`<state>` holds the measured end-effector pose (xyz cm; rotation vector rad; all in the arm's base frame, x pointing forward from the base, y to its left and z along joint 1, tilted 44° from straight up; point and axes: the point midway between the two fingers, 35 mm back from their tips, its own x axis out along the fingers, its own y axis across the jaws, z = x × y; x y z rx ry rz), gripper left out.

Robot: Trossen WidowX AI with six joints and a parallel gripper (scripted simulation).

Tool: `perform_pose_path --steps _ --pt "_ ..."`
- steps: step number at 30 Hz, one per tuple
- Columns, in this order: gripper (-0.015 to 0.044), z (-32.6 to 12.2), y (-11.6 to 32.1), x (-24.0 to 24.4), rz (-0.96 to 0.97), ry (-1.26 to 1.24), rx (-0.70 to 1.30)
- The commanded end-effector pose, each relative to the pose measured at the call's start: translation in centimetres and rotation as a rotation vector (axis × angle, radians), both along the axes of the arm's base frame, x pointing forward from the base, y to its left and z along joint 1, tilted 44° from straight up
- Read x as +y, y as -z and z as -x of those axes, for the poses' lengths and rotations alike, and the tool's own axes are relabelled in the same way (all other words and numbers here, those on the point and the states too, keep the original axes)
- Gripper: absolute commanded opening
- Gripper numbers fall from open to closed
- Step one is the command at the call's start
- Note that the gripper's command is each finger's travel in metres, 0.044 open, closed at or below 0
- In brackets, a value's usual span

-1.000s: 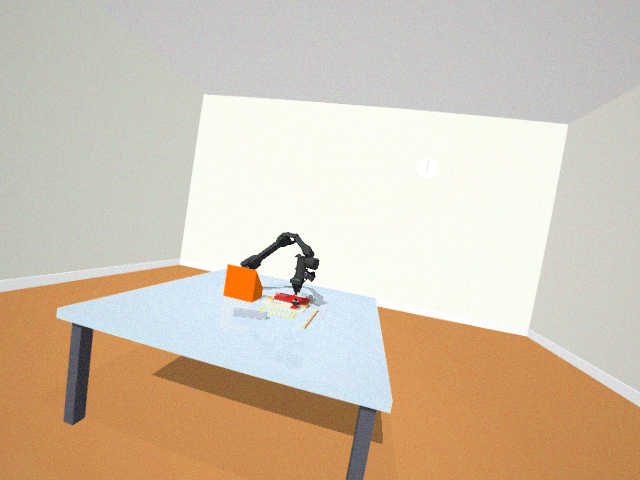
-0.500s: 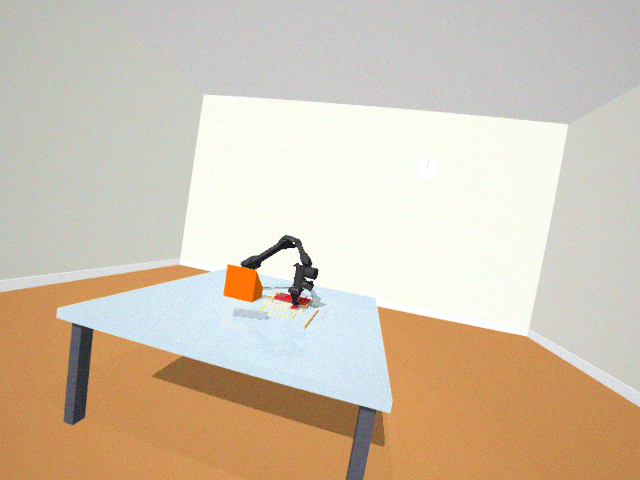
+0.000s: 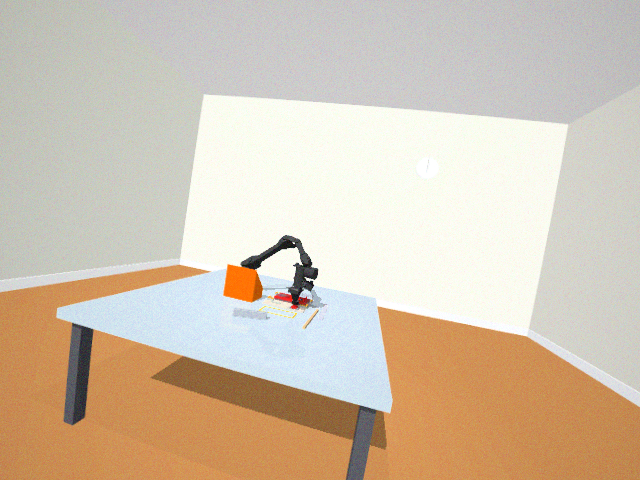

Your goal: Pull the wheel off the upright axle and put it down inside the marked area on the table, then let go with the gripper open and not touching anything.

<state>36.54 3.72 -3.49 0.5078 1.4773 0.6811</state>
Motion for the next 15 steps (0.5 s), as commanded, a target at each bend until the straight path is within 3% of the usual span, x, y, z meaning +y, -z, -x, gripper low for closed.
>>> perform_pose_path --steps 1,15 --pt "0.0 -0.04 -0.13 -0.11 0.0 -0.001 -0.001" --pt "0.0 -0.07 -0.45 -0.43 0.0 0.0 -0.001"
